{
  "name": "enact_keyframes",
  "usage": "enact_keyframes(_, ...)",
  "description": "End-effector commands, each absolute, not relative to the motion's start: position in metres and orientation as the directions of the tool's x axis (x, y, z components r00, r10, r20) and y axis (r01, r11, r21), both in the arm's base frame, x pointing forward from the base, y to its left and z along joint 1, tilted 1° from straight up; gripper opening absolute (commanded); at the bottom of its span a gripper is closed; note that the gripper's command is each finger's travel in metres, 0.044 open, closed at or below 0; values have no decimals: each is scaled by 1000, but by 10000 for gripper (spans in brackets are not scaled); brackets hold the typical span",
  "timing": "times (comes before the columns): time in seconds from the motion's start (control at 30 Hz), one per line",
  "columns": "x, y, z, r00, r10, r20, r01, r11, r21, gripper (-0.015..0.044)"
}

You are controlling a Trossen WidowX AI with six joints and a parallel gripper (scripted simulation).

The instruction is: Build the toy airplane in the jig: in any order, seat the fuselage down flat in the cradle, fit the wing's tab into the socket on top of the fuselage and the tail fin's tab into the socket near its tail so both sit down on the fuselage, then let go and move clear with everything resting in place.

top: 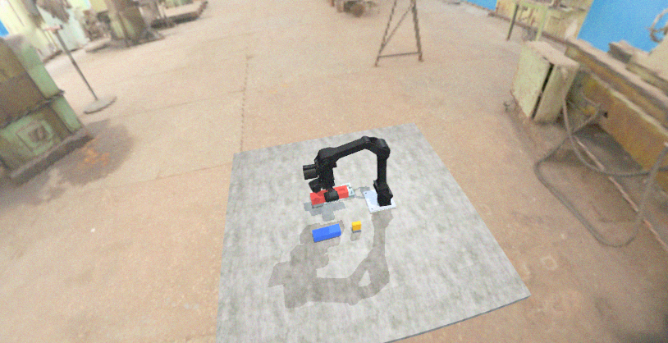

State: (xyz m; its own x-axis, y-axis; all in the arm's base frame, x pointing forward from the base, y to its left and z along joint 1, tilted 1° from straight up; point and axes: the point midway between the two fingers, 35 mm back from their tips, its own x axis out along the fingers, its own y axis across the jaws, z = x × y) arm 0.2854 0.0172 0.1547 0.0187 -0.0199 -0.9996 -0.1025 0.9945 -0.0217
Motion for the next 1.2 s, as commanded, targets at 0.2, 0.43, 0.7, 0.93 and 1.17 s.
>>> enact_keyframes(0.2, 288, -10, 140, 14, -20, -1000, -103, 994, -21, 0)
enact_keyframes(0.43, 287, -31, 130, 14, -22, -1000, -101, 995, -23, 0)
enact_keyframes(0.7, 285, -55, 119, 14, -24, -1000, -99, 995, -25, 0)
enact_keyframes(0.93, 281, -76, 109, 13, -25, -1000, -97, 995, -27, 0)
enact_keyframes(1.17, 275, -95, 100, 13, -27, -1000, -95, 995, -28, 0)
